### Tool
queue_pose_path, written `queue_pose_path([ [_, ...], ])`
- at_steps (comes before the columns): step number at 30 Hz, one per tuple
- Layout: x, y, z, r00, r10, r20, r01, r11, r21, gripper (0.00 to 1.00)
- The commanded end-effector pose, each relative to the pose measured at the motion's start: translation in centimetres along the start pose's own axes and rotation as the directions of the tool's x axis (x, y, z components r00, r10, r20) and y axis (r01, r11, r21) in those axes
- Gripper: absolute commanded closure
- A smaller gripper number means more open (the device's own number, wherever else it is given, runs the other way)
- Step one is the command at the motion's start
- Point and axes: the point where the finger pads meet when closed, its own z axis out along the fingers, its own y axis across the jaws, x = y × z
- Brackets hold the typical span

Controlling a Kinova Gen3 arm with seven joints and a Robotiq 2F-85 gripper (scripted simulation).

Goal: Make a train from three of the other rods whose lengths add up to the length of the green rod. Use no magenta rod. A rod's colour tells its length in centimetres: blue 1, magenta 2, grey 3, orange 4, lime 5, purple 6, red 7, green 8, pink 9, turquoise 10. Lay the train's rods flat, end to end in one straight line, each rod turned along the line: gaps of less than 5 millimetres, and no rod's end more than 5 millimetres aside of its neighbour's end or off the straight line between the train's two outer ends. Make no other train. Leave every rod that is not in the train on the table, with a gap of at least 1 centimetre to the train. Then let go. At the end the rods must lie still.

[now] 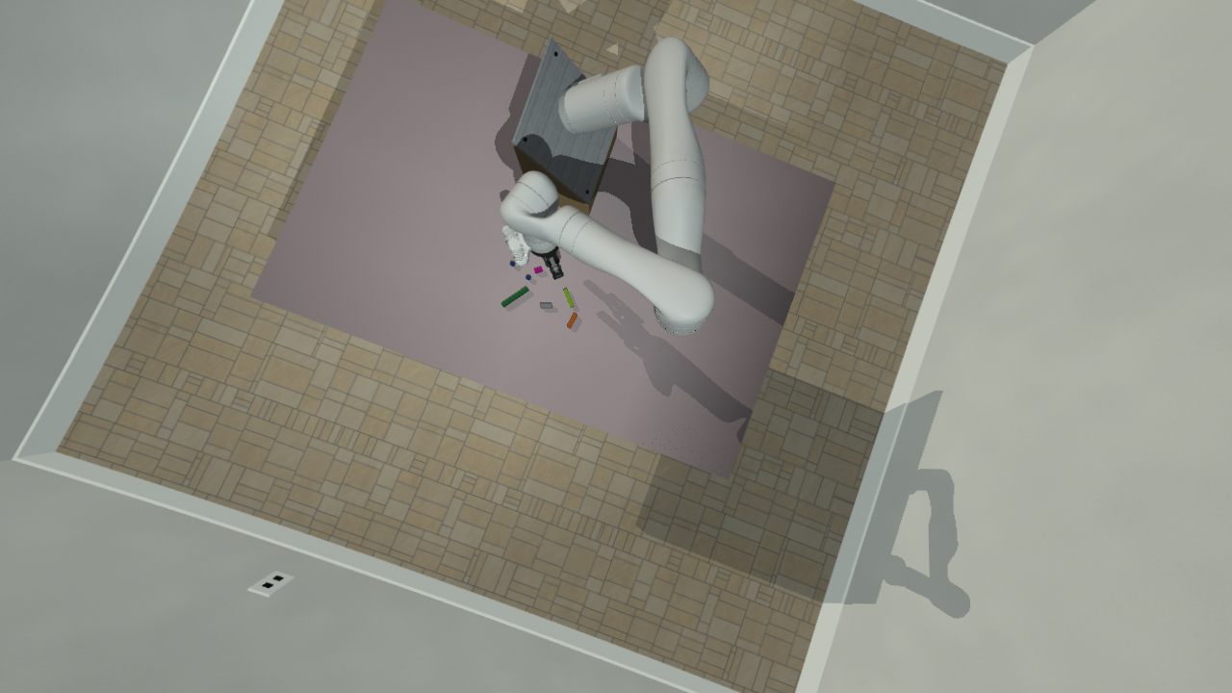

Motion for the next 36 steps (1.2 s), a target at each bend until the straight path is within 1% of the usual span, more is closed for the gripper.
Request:
queue_pose_path([
  [1, 0.04, -0.02, -0.05, 1.000, 0.000, -0.001, 0.000, 1.000, 0.001, 0.00],
  [36, 0.08, -0.01, -0.06, 1.000, 0.009, -0.001, -0.009, 1.000, 0.001, 0.00],
])
